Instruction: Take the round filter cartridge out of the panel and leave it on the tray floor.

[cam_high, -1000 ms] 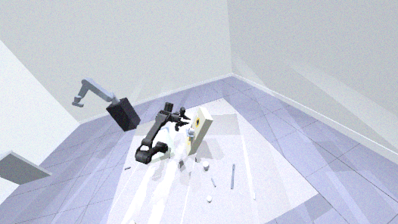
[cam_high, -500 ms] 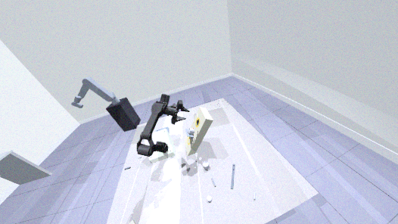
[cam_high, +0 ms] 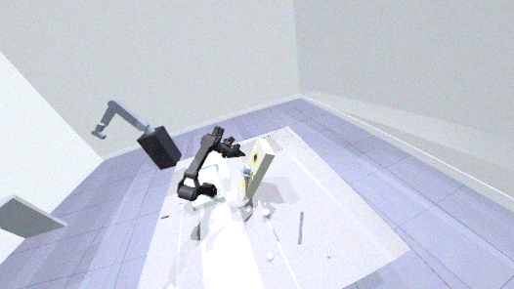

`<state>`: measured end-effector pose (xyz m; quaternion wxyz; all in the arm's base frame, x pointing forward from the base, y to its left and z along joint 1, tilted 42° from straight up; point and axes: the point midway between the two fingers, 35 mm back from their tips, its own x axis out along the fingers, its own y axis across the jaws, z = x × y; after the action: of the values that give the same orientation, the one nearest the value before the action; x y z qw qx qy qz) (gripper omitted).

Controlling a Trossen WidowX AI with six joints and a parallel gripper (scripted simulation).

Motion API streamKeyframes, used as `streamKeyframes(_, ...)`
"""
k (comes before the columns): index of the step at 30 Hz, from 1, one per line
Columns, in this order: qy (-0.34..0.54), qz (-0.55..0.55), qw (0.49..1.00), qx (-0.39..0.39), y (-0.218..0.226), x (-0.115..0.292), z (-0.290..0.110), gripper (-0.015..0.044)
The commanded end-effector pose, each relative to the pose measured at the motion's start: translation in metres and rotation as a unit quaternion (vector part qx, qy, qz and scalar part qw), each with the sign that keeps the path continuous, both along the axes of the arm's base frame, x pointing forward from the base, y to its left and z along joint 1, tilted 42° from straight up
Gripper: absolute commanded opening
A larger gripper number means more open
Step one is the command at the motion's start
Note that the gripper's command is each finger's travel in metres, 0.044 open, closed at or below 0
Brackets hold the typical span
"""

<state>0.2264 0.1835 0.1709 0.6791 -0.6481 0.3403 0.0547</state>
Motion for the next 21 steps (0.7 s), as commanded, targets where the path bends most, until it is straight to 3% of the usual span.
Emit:
streamKeyframes(1,-0.079,-0.279,0.930,0.225,-0.0413,-0.0158,-0.0443,0.0305)
streamKeyframes(21,-0.089,-0.299,0.919,0.242,-0.0460,-0.0134,-0.0500,0.0305)
